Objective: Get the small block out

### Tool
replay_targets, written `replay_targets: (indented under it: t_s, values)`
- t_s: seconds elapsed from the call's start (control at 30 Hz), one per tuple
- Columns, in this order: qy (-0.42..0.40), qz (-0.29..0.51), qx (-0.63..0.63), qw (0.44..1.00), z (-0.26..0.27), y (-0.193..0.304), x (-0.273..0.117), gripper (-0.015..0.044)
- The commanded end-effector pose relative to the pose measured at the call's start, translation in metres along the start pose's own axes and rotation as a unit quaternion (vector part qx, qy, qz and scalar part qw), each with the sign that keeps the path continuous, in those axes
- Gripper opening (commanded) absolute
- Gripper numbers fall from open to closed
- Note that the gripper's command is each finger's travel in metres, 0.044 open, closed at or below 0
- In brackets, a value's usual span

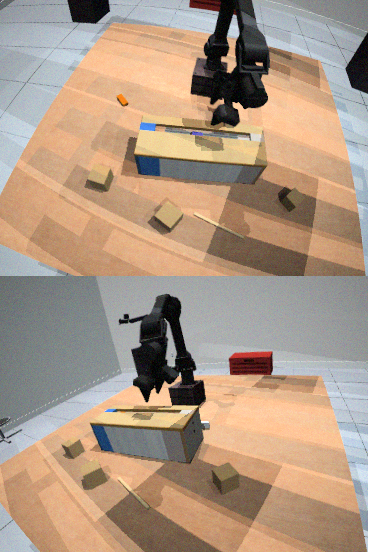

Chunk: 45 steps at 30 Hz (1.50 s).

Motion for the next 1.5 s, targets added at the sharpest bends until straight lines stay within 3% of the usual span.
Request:
replay_targets:
  t_s: [0.0,1.47]
  values:
    - [-0.024,-0.003,0.010,1.000,0.002,0.004,0.004,0.0400]
    - [-0.024,-0.003,0.010,1.000,0.006,-0.022,0.060,0.0400]
Point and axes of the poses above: the point midway between the two fingers, 35 mm back from their tips, its own x axis out along the fingers, its own z axis across the jaws, y = z × x, the point moved 6 cm from there along -x, back along the fingers, and after that the axes turned 9 degrees about x, right-handed, at the moved point
